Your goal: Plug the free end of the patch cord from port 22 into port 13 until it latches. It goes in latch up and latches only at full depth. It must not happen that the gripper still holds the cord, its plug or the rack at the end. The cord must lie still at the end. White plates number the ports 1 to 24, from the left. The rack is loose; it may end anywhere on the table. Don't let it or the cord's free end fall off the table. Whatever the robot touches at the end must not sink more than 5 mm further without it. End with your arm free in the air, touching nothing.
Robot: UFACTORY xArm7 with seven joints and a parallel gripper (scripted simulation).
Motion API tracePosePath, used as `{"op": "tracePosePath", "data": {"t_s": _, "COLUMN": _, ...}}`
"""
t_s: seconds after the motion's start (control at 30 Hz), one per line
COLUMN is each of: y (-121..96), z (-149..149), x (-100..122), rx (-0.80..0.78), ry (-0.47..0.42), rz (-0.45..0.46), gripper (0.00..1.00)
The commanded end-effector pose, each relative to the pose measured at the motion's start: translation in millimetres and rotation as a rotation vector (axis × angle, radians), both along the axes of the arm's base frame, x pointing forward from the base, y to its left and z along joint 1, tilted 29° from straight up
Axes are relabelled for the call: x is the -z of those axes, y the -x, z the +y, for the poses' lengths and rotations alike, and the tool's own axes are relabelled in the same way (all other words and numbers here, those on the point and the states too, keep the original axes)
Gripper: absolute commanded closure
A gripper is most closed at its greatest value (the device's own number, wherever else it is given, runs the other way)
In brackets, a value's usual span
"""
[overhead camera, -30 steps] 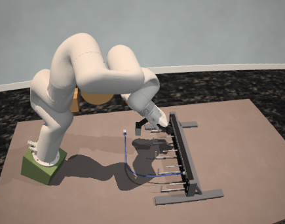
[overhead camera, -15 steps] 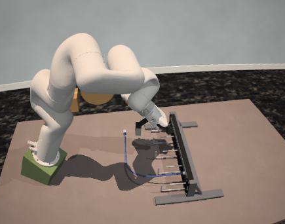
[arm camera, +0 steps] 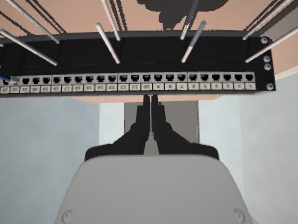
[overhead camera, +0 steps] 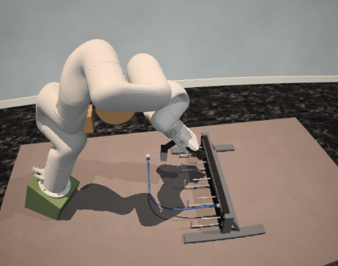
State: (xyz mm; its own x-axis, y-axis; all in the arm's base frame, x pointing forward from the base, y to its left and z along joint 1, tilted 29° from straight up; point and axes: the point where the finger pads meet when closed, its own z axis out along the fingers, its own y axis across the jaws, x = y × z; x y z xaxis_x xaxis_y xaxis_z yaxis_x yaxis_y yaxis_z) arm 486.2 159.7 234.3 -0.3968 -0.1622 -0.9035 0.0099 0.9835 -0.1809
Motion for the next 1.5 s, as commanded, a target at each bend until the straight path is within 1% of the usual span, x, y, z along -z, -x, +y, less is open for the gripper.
{"op": "tracePosePath", "data": {"t_s": 0.0, "y": 2.1, "z": 1.2, "x": -2.3, "rx": -0.002, "ry": -0.002, "rz": -0.002, "gripper": 1.0}}
{"op": "tracePosePath", "data": {"t_s": 0.13, "y": 15.1, "z": 2.3, "x": -7.8, "rx": -0.002, "ry": -0.002, "rz": -0.002, "gripper": 1.0}}
{"op": "tracePosePath", "data": {"t_s": 0.27, "y": 40.4, "z": 4.5, "x": -18.4, "rx": -0.002, "ry": -0.002, "rz": -0.002, "gripper": 1.0}}
{"op": "tracePosePath", "data": {"t_s": 0.33, "y": 40.4, "z": 4.5, "x": -18.4, "rx": -0.002, "ry": -0.002, "rz": -0.002, "gripper": 1.0}}
{"op": "tracePosePath", "data": {"t_s": 0.5, "y": 80.7, "z": 8.0, "x": -35.4, "rx": -0.002, "ry": -0.002, "rz": -0.002, "gripper": 1.0}}
{"op": "tracePosePath", "data": {"t_s": 0.67, "y": 111.2, "z": 10.6, "x": -48.2, "rx": -0.002, "ry": -0.002, "rz": -0.002, "gripper": 1.0}}
{"op": "tracePosePath", "data": {"t_s": 0.77, "y": 122.8, "z": 11.6, "x": -53.1, "rx": -0.002, "ry": -0.002, "rz": -0.002, "gripper": 1.0}}
{"op": "tracePosePath", "data": {"t_s": 0.83, "y": 126.7, "z": 11.9, "x": -54.8, "rx": -0.002, "ry": -0.002, "rz": -0.002, "gripper": 1.0}}
{"op": "tracePosePath", "data": {"t_s": 1.17, "y": 128.3, "z": 10.9, "x": -55.7, "rx": -0.002, "ry": -0.002, "rz": -0.002, "gripper": 1.0}}
{"op": "tracePosePath", "data": {"t_s": 1.4, "y": 128.4, "z": -5.0, "x": -58.6, "rx": -0.001, "ry": -0.002, "rz": -0.002, "gripper": 1.0}}
{"op": "tracePosePath", "data": {"t_s": 1.47, "y": 128.4, "z": -5.0, "x": -58.6, "rx": -0.001, "ry": -0.002, "rz": -0.002, "gripper": 1.0}}
